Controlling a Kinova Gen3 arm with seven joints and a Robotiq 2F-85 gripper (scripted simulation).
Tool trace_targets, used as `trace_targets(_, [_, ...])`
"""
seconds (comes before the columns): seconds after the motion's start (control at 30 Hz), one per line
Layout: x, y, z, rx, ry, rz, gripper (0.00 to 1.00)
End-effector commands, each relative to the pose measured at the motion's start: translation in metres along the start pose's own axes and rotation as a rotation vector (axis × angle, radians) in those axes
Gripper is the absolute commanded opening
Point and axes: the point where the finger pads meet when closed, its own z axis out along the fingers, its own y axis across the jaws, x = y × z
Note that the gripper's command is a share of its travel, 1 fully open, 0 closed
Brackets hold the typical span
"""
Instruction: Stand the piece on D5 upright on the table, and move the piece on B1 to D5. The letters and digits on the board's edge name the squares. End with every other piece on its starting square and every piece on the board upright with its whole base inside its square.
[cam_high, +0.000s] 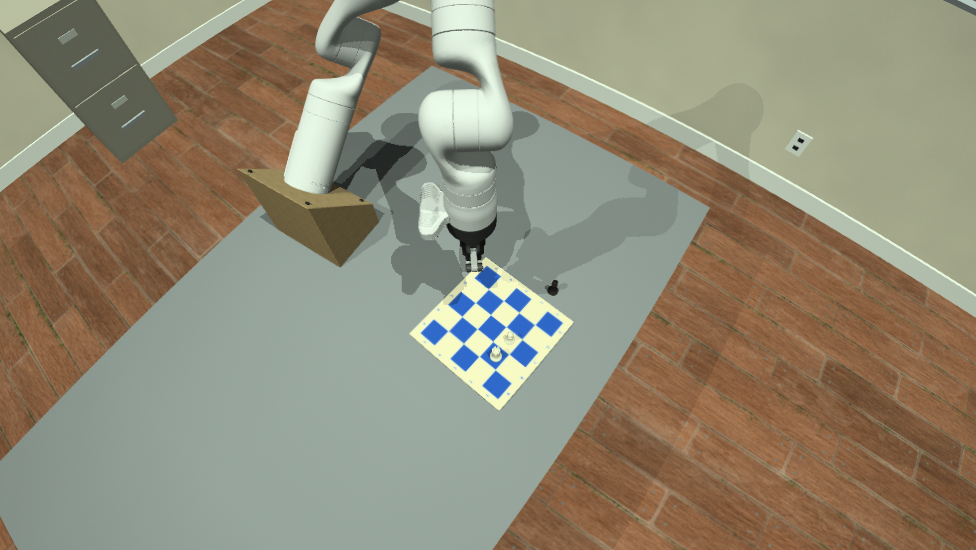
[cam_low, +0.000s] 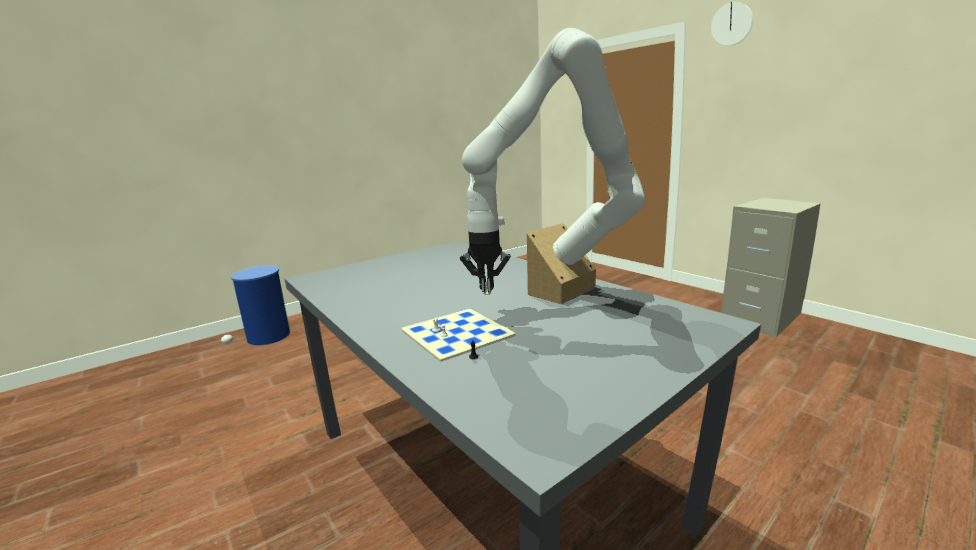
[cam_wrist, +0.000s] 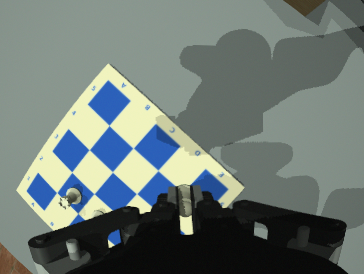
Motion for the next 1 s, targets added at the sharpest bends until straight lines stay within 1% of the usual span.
trace_targets(0.0, [0.0,0.0,-0.004,0.009,-0.002,0.0,0.0])
trace_targets(0.4, [0.0,0.0,-0.004,0.009,-0.002,0.0,0.0])
trace_targets(0.53, [0.0,0.0,-0.001,0.009,-0.003,0.0,0.0])
trace_targets(0.67, [0.0,0.0,0.008,0.009,-0.003,0.0,0.0])
trace_targets(0.8, [0.0,0.0,0.023,0.009,-0.003,0.0,0.0])
trace_targets(0.87, [0.0,0.0,0.023,0.009,-0.003,0.0,0.0])
trace_targets(0.97, [0.0,0.0,0.037,0.009,-0.003,0.0,0.0])
